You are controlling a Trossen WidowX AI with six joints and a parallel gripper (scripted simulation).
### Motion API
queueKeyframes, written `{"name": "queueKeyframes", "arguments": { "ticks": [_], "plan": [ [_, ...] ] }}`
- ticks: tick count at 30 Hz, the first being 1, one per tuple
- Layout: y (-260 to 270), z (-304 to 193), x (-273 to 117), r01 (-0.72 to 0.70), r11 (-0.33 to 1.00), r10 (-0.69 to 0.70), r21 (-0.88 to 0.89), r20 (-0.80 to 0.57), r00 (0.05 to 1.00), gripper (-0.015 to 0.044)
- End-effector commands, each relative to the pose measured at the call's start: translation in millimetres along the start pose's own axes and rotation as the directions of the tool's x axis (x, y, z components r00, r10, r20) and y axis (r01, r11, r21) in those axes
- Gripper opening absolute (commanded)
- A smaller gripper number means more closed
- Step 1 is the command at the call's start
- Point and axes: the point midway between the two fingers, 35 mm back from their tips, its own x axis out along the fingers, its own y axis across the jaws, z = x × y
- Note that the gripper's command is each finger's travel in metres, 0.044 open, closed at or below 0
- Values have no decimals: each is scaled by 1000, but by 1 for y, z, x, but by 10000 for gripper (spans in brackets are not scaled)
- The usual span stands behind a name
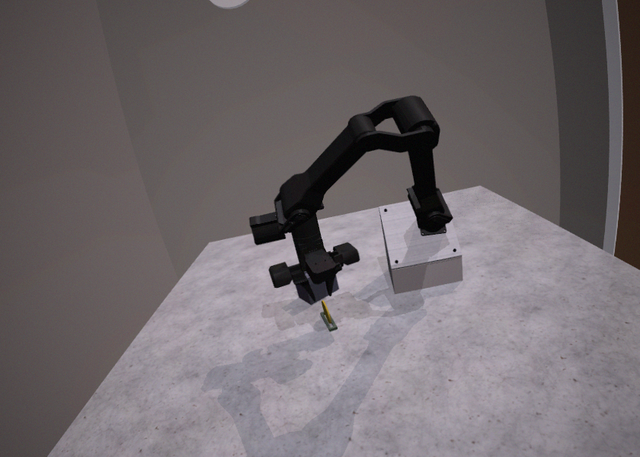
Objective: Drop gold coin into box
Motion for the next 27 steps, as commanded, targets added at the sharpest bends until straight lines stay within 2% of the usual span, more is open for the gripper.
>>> {"name": "queueKeyframes", "arguments": {
  "ticks": [1,27],
  "plan": [
    [1,-1,7,-3,1000,3,7,-1,1000,161],
    [1,-1,48,-3,1000,3,7,1,1000,161]
  ]
}}
